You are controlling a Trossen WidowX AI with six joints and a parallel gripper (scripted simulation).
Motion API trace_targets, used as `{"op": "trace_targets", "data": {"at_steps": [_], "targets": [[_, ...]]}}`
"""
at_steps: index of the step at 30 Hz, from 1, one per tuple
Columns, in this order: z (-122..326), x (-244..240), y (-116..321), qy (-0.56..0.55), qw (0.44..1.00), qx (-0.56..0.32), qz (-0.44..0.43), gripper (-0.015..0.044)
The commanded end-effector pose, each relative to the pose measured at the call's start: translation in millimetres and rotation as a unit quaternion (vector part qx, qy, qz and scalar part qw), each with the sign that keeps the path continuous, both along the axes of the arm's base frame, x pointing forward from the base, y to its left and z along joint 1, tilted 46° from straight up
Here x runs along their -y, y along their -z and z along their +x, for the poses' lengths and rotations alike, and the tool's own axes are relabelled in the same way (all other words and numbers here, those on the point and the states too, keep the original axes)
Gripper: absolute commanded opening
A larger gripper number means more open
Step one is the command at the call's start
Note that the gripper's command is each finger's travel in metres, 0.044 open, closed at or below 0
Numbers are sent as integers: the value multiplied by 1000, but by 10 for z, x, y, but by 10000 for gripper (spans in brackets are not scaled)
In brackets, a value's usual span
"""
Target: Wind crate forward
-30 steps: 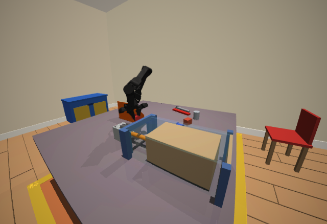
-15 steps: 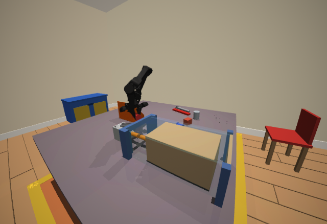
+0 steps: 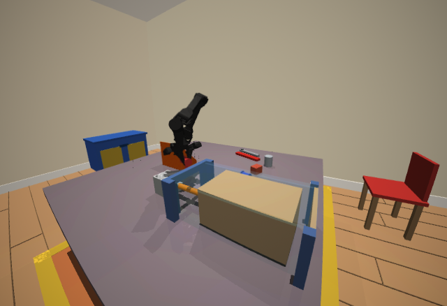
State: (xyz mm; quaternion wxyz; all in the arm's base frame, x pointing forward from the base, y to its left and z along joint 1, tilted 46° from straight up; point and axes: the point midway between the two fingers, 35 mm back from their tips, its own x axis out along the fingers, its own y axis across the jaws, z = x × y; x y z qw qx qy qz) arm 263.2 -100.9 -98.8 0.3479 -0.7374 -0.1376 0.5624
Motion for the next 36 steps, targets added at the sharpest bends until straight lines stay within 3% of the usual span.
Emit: {"op": "trace_targets", "data": {"at_steps": [1, 36], "targets": [[-109, -41, -22, 1, 1000, -8, 5, 0], [-589, -53, -100, 1, 1000, -10, 5, 0]]}}
